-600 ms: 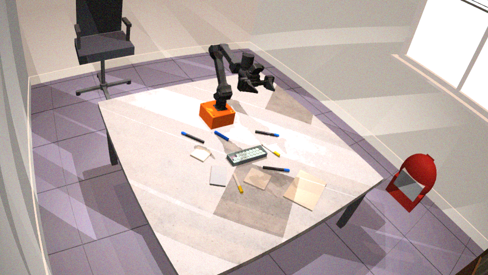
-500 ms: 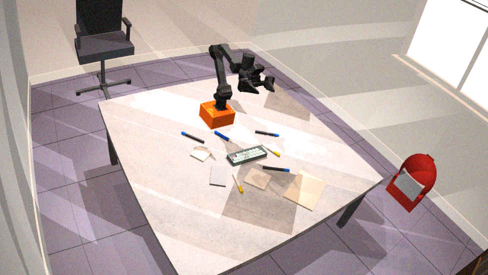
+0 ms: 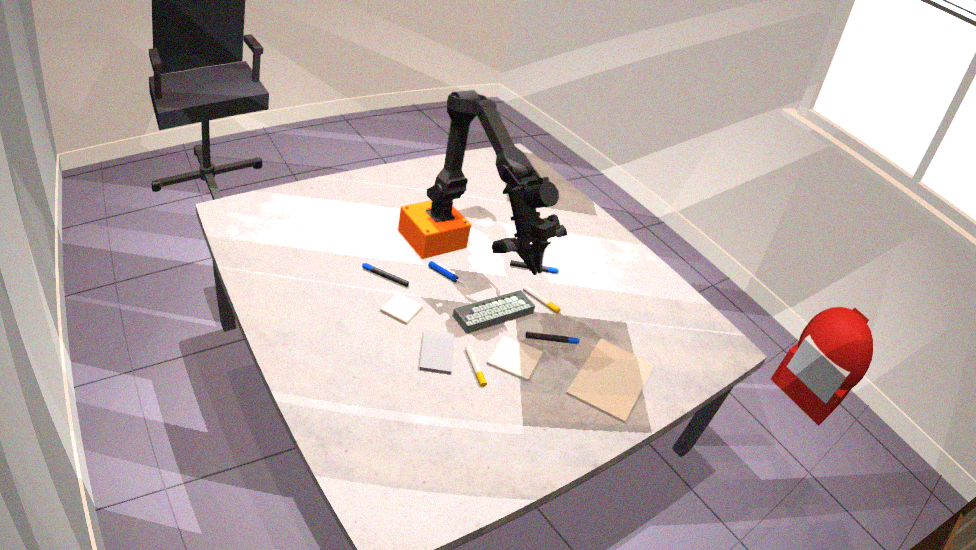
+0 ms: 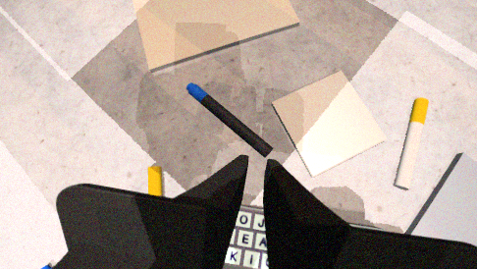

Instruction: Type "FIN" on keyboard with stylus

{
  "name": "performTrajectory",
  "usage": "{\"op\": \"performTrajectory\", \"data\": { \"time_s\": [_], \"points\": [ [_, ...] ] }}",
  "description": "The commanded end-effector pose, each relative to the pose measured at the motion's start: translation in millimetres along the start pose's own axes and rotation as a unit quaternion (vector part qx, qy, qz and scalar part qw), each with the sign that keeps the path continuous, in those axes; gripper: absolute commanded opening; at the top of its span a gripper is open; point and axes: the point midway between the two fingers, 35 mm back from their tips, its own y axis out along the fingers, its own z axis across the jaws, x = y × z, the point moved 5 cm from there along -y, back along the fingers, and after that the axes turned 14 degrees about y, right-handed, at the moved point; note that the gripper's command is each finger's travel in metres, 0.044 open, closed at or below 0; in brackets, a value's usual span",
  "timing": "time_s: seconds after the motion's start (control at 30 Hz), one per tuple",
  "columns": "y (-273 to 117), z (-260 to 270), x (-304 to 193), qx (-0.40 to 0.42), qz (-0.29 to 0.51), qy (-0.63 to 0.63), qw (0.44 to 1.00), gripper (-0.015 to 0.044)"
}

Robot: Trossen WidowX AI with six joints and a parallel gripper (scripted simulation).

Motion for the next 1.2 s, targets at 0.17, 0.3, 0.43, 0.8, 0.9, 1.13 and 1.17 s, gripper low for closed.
{"op": "performTrajectory", "data": {
  "time_s": [0.17, 0.3, 0.43, 0.8, 0.9, 1.13, 1.17],
  "points": [
    [78.5, 0.5, -73.7, -0.091, 0.282, -0.002, 0.955, 0.0],
    [83.0, 0.1, -80.1, -0.099, 0.303, -0.002, 0.948, 0.0],
    [83.0, 0.1, -80.1, -0.099, 0.303, -0.002, 0.948, 0.0],
    [80.0, -65.5, -62.3, -0.102, 0.302, -0.003, 0.948, 0.0],
    [80.0, -65.5, -62.3, -0.102, 0.302, -0.003, 0.948, 0.0],
    [80.0, -65.5, -62.3, -0.102, 0.302, -0.003, 0.948, 0.0],
    [80.0, -68.1, -61.3, -0.102, 0.302, -0.004, 0.948, 0.0]
  ]
}}
